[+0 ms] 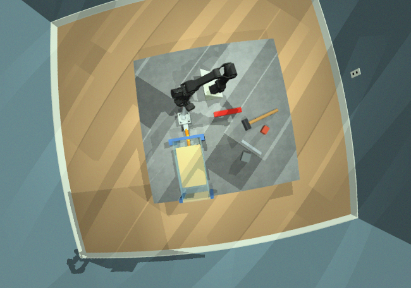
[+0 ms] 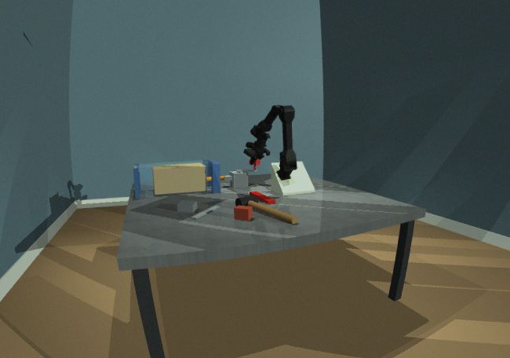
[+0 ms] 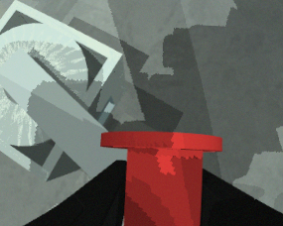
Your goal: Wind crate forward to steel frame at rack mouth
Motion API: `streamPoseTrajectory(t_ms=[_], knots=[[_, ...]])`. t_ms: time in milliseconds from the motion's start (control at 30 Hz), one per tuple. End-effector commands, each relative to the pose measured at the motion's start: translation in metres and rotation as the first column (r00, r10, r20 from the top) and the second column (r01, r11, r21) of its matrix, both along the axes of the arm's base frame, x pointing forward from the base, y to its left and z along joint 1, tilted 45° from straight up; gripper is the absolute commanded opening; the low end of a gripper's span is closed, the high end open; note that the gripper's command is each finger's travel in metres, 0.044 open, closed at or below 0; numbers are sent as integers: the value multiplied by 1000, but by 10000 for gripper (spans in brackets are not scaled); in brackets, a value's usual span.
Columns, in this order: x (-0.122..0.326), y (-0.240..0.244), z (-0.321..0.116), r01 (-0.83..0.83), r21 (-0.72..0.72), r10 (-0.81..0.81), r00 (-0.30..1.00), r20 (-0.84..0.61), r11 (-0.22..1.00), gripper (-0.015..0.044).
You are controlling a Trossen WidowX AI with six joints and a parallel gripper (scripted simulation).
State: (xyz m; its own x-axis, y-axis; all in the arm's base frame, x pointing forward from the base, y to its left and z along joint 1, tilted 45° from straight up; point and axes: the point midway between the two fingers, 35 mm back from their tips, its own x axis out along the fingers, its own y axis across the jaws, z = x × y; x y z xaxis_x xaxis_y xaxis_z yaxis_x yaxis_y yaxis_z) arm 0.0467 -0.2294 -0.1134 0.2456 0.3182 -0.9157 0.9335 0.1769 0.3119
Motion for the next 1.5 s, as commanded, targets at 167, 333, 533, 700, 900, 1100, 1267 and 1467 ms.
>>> streamPoseTrajectory(t_ms=[167, 333, 533, 700, 900, 1100, 1267, 1467], knots=[[-3, -10, -13, -12, -9, 11, 1000, -10, 1000, 0], [-4, -15, -17, -12, -9, 11, 1000, -10, 1000, 0], [-4, -20, -22, -12, -10, 11, 1000, -10, 1000, 0], [-4, -26, -27, -12, -11, 11, 1000, -10, 1000, 0], [0, -42, -40, -12, -13, 11, 1000, -10, 1000, 0], [2, -47, -44, -12, -13, 11, 1000, -10, 1000, 0], [4, -50, -48, -12, -14, 11, 1000, -10, 1000, 0], [7, -55, -51, -12, -14, 11, 1000, -9, 1000, 0]])
